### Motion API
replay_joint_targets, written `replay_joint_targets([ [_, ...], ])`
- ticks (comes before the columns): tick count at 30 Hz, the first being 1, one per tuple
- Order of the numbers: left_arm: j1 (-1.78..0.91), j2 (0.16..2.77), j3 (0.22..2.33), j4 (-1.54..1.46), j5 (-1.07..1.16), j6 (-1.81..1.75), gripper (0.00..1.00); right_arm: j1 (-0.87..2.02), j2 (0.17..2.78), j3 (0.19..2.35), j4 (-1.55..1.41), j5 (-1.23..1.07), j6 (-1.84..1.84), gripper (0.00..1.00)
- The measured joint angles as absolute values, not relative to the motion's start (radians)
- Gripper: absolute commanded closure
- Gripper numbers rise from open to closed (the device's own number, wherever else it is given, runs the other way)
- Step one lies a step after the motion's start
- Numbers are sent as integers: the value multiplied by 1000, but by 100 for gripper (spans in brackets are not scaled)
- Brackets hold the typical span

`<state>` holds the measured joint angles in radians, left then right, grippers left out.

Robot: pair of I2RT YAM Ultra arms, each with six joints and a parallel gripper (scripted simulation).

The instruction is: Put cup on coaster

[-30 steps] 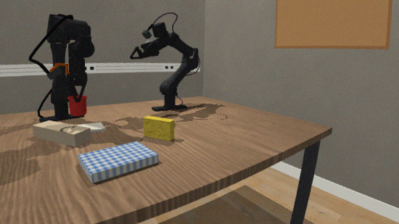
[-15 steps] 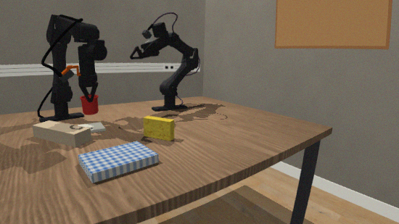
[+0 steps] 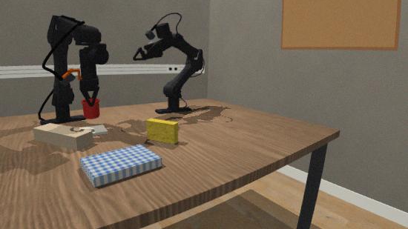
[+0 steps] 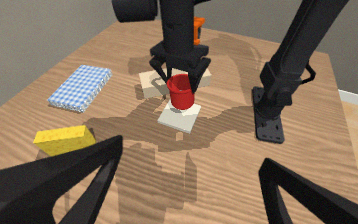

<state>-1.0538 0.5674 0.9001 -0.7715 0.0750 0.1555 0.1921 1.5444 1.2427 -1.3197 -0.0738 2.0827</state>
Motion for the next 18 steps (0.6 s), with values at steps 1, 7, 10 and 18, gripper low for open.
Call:
replay_joint_targets([
  [1,-1054,567,900,-772,75,155,0,192,1544,1238,-1316,-74,2083,100],
  [7,-1054,567,900,-772,75,155,0,192,1544,1190,-1269,-74,2083,100],
  [10,-1054,567,900,-772,75,155,0,192,1544,1169,-1248,-74,2083,100],
  [18,-1054,567,900,-772,75,155,0,192,1544,1137,-1200,-74,2083,100],
])
